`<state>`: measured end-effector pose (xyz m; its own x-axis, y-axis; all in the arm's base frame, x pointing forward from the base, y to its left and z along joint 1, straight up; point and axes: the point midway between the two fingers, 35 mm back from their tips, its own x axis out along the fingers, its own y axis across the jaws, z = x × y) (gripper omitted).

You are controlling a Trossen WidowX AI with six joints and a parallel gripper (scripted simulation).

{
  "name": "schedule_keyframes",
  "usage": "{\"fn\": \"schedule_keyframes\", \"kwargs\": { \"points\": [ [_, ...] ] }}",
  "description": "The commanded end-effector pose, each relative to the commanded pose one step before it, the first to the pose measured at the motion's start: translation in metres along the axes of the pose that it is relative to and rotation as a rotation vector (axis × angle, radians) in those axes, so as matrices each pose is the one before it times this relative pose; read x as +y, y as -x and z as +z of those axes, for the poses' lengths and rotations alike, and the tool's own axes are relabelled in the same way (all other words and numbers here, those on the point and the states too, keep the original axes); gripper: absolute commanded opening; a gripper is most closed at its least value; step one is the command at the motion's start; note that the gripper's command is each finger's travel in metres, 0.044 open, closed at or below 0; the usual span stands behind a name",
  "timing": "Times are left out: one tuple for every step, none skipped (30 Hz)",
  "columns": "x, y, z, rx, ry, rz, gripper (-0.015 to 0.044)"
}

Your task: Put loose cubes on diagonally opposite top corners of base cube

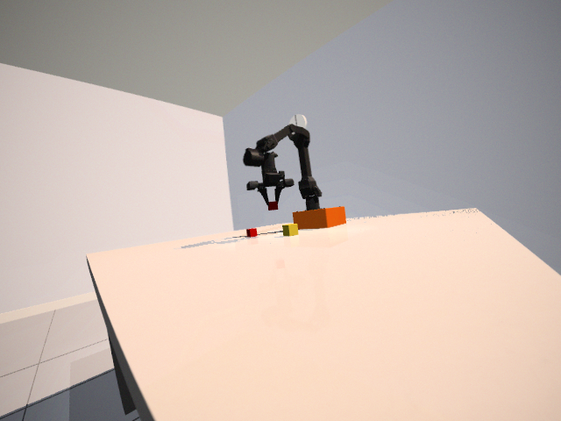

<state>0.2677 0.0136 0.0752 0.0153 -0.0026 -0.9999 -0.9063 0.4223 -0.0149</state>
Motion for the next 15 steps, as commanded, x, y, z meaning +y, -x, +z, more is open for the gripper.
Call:
{"fn": "schedule_keyframes", "kwargs": {
  "points": [
    [-0.00158,-0.00107,0.00650,-0.00543,-0.1118,-0.00177,0.0105],
    [0.00010,-0.00041,0.00125,-0.00010,-0.0307,0.00001,0.0105],
    [0.00015,-0.00041,0.00124,-0.00010,-0.0307,0.00001,0.0105],
    [0.00019,-0.00041,0.00124,-0.00010,-0.0307,0.00002,0.0105],
    [0.00024,-0.00041,0.00123,-0.00010,-0.0307,0.00002,0.0105],
    [0.00028,-0.00041,0.00123,-0.00010,-0.0307,0.00002,0.0105],
    [0.00033,-0.00042,0.00122,-0.00009,-0.0307,0.00003,0.0105],
    [0.00037,-0.00042,0.00121,-0.00009,-0.0307,0.00003,0.0105],
    [0.00042,-0.00042,0.00119,-0.00009,-0.0307,0.00003,0.0105],
    [0.00046,-0.00042,0.00118,-0.00009,-0.0307,0.00004,0.0105],
    [0.00050,-0.00042,0.00116,-0.00009,-0.0307,0.00004,0.0105],
    [0.00054,-0.00043,0.00115,-0.00009,-0.0307,0.00004,0.0105],
    [0.00059,-0.00043,0.00113,-0.00009,-0.0307,0.00005,0.0105],
    [0.00063,-0.00043,0.00111,-0.00008,-0.0307,0.00005,0.0105],
    [0.00067,-0.00043,0.00109,-0.00008,-0.0307,0.00005,0.0105]
  ]
}}
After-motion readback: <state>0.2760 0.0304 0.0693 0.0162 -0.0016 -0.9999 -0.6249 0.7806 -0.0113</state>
